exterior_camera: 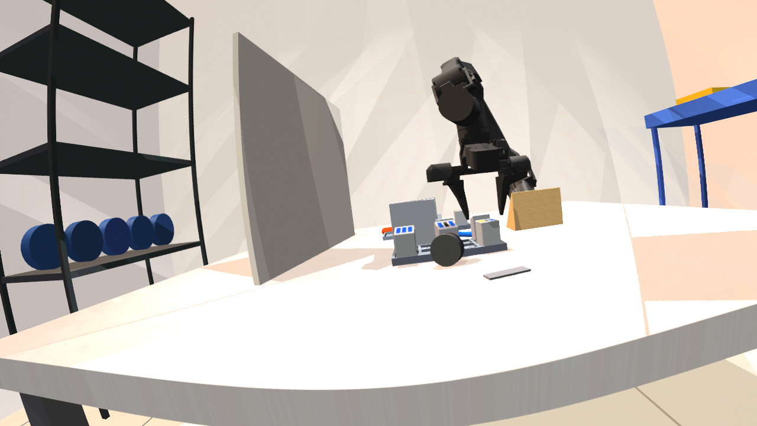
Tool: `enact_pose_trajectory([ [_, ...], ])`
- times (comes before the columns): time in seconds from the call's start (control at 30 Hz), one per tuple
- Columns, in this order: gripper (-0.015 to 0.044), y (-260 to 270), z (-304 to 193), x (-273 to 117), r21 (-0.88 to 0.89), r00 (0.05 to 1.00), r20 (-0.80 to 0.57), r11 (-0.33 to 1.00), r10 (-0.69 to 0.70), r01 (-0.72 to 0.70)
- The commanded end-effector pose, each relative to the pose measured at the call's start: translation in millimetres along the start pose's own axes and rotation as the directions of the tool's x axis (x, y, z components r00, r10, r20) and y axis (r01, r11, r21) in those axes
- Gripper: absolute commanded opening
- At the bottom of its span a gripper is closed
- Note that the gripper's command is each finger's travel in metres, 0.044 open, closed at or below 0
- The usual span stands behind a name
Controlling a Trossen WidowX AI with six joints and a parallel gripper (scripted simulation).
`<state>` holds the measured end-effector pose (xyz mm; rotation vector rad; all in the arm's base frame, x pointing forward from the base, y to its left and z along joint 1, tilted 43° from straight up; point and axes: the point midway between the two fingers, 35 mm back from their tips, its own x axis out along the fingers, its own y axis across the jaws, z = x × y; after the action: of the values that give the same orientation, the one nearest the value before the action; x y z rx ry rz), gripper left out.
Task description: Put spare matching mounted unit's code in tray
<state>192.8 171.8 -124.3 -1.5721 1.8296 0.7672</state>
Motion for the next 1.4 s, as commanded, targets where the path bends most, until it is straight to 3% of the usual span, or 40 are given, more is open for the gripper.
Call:
enact_pose_trajectory([
  [0.0,0.0300,0,-2,9,-0.006,1.000,-0.008,1.000,0.001,-0.001],
  [1.07,0.0300,2,-5,42,-0.005,1.000,-0.009,1.000,0.001,-0.001],
  [1.23,0.0169,2,-4,41,0.000,1.000,-0.006,1.000,0.003,-0.003],
  [1.37,0.0142,2,-4,41,0.000,1.000,-0.006,1.000,0.003,-0.003],
])
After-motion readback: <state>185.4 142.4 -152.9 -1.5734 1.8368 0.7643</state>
